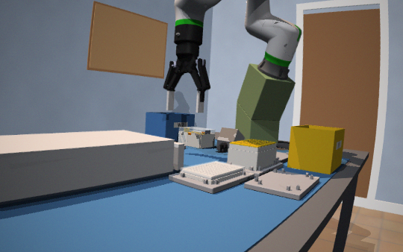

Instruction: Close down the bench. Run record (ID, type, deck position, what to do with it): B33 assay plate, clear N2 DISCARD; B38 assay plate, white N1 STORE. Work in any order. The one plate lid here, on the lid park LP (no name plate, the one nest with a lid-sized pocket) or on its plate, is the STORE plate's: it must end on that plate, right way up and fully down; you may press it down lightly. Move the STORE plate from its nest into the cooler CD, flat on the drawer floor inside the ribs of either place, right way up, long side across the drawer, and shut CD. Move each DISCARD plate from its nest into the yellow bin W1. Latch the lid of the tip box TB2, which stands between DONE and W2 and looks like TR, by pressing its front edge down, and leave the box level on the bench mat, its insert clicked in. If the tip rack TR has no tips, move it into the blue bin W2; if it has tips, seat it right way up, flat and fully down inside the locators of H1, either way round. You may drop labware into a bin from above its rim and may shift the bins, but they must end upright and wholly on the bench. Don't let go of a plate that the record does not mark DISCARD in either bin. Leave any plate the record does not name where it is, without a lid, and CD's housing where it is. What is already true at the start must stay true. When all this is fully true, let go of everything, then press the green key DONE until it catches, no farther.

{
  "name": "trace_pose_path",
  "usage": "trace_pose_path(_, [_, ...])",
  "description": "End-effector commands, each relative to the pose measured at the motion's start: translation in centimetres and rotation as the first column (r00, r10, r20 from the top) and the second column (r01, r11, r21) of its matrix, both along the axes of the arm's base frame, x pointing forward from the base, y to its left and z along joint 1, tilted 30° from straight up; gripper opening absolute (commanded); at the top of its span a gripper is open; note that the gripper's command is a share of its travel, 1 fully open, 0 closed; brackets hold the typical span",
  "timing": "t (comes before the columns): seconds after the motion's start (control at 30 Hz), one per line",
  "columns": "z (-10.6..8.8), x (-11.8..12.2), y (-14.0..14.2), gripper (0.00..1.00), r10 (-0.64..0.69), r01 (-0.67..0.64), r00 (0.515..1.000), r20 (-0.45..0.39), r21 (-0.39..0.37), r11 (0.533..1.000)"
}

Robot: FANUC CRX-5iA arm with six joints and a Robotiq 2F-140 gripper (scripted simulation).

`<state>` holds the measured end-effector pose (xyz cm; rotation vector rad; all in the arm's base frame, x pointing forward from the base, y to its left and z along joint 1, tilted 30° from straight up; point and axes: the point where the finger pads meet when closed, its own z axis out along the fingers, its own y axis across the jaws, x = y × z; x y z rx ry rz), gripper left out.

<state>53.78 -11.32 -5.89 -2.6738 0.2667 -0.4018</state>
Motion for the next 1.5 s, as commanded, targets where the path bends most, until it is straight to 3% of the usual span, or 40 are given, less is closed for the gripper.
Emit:
trace_pose_path(0.0, [0.4, 1.4, 0.2, 0.87, 0.0, 0.0, 1.0, -0.001, 0.0, 1.0])
trace_pose_path(1.47, [4.8, 15.2, 3.0, 0.87, 0.0, 0.0, 1.0, -0.001, 0.0, 1.0])
